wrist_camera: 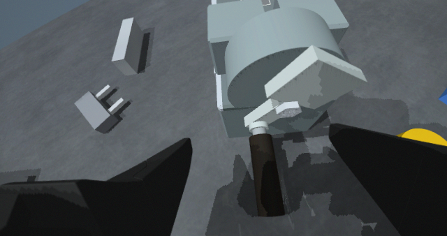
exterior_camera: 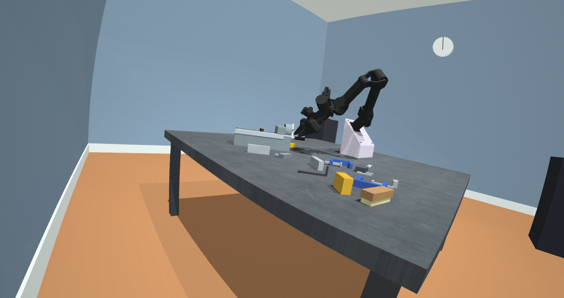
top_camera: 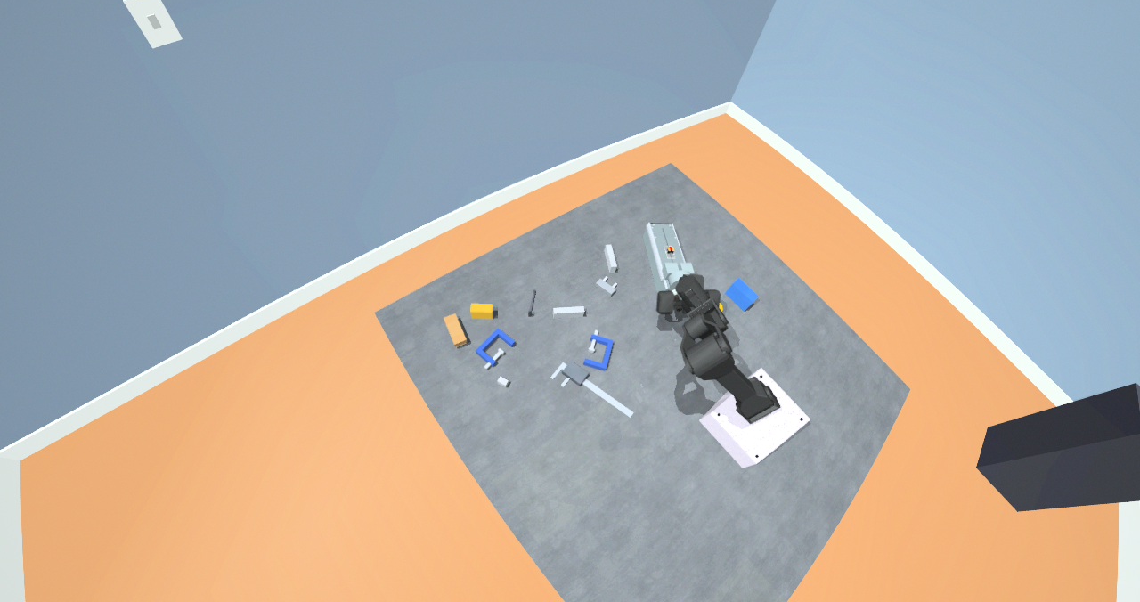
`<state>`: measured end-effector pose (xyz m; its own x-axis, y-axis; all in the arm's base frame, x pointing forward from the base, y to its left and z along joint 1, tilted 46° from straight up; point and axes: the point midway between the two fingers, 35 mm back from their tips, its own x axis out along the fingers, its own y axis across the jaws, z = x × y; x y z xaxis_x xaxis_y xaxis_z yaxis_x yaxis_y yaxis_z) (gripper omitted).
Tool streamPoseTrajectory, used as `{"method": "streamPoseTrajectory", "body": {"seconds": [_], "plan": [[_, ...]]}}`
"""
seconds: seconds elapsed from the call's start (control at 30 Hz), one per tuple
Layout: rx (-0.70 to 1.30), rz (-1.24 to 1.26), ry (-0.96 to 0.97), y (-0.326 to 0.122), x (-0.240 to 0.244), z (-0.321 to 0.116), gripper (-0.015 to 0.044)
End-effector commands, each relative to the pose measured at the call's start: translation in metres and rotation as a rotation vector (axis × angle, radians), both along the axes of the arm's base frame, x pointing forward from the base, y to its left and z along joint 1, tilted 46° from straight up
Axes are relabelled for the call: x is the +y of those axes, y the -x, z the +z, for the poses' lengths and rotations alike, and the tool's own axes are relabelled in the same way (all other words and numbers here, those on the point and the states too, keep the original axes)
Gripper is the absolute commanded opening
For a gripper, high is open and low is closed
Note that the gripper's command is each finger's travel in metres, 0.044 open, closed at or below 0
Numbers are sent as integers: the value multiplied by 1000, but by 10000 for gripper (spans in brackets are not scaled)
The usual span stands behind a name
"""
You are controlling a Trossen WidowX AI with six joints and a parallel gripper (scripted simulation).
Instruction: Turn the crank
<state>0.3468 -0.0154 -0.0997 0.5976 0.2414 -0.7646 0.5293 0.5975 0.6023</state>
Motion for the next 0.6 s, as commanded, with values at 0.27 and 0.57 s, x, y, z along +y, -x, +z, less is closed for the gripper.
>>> {"method": "streamPoseTrajectory", "body": {"seconds": [0.27,0.57], "plan": [[5,-4,-1,3,15,-15,440],[4,-5,-3,4,25,-25,440]]}}
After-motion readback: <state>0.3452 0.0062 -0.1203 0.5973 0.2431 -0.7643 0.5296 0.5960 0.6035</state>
